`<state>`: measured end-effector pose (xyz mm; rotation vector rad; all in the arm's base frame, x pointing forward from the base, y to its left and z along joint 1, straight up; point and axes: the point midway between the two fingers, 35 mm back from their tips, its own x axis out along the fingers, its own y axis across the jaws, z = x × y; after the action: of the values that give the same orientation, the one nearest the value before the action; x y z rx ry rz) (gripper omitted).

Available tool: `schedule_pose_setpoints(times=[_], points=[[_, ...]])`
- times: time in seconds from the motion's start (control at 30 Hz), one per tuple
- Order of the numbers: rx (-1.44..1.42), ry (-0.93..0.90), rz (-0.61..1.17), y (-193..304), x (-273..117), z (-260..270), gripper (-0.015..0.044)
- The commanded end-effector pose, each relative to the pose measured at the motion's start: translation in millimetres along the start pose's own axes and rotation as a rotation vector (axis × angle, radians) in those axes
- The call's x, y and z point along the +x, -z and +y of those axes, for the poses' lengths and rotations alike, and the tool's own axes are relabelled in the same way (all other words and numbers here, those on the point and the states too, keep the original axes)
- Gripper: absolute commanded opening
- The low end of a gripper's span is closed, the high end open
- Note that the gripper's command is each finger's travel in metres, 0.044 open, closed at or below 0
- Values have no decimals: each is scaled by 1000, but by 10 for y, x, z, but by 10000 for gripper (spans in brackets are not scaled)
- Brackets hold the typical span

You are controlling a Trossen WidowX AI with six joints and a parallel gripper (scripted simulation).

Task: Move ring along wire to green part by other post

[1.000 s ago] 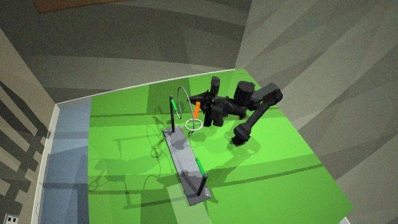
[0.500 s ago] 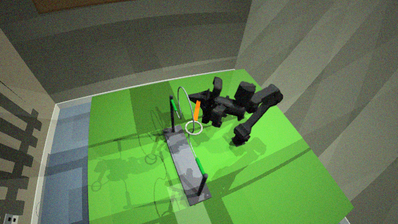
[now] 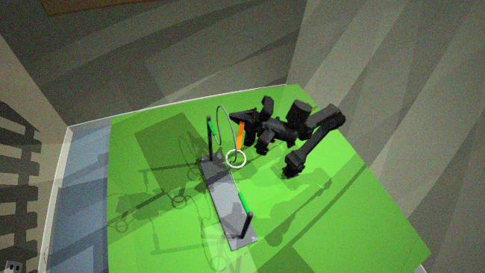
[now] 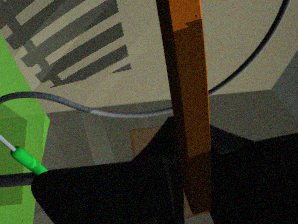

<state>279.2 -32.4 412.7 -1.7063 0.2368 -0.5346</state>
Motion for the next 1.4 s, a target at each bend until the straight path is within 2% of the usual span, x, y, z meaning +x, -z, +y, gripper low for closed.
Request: schedule_pose_setpoints(times=[0.0,1.37], points=[[-41,24,-6,-1,0,-16,-150],[-400,230,-48,1,11,-91,-150]])
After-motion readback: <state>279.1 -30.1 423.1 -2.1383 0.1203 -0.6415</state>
